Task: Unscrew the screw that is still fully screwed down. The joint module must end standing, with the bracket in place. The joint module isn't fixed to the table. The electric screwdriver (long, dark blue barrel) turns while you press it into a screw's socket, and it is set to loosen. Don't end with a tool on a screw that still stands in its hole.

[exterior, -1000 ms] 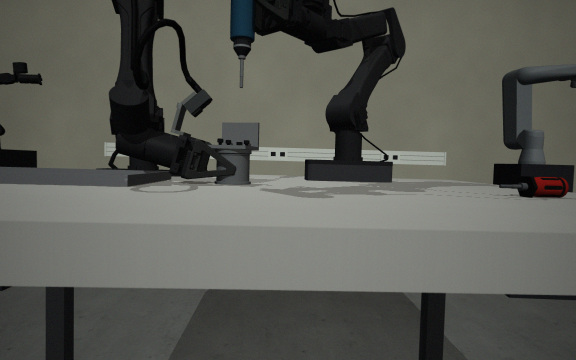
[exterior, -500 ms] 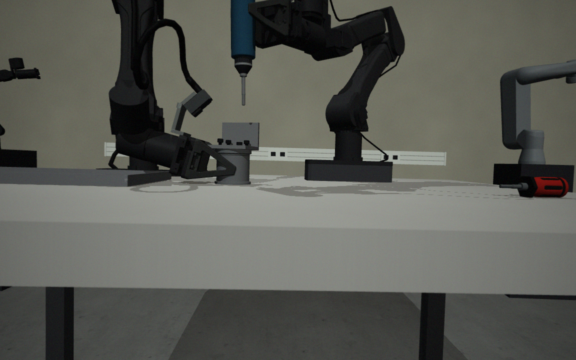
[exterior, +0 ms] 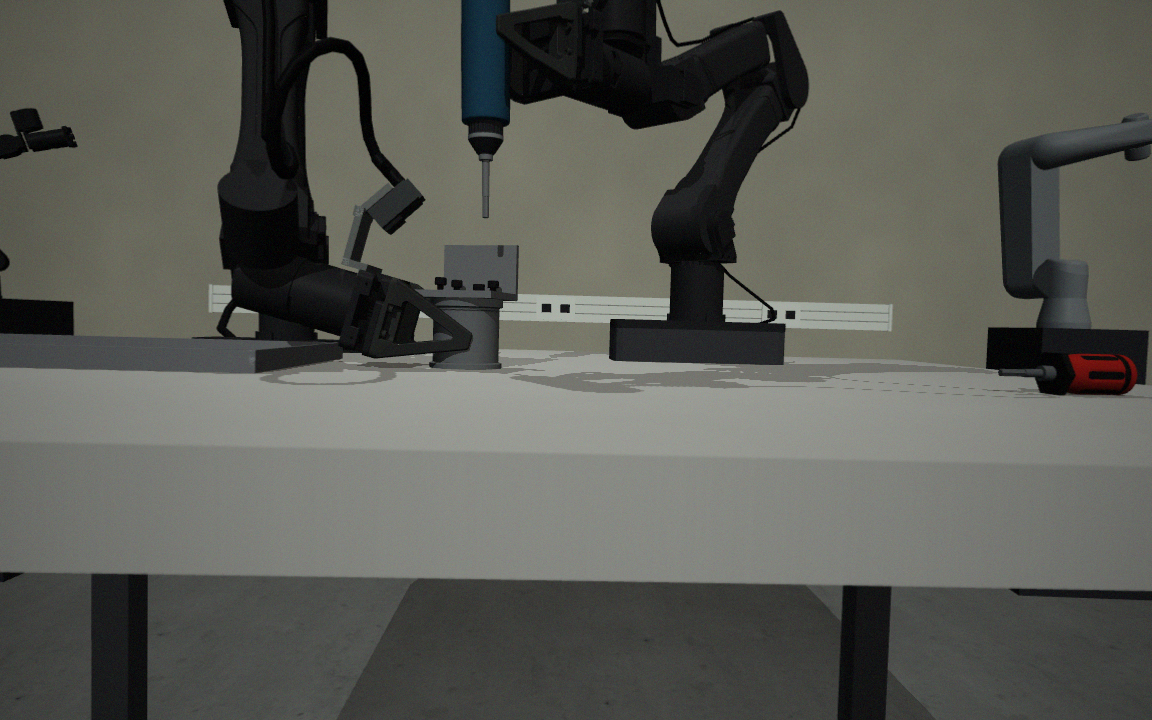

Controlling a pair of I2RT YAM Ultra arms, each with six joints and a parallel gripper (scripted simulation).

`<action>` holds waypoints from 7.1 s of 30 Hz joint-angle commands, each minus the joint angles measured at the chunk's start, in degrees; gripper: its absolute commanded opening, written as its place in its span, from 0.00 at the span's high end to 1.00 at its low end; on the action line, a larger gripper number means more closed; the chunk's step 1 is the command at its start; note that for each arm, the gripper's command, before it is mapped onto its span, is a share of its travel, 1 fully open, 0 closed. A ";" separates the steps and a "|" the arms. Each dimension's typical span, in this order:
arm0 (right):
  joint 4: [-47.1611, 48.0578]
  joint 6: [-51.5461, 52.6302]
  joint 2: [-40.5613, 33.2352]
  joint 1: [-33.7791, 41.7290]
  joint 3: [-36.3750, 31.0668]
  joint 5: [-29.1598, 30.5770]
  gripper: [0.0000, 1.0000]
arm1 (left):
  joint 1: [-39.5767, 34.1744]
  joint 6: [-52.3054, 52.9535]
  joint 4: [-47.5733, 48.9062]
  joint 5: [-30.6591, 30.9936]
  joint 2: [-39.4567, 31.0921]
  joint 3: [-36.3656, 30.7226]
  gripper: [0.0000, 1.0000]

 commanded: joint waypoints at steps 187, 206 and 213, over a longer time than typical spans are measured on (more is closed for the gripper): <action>0.09 -0.07 -0.30 0.16 0.07 -0.37 0.41 | -1.54 -0.27 19.64 -1.15 5.04 -5.20 0.58; 0.09 -0.07 -0.30 0.16 0.07 -0.37 0.41 | -1.58 -0.28 19.51 -1.15 4.94 -5.18 0.58; 0.09 -0.07 -0.30 0.16 0.07 -0.37 0.41 | -1.61 -0.28 19.39 -1.14 4.85 -5.15 0.58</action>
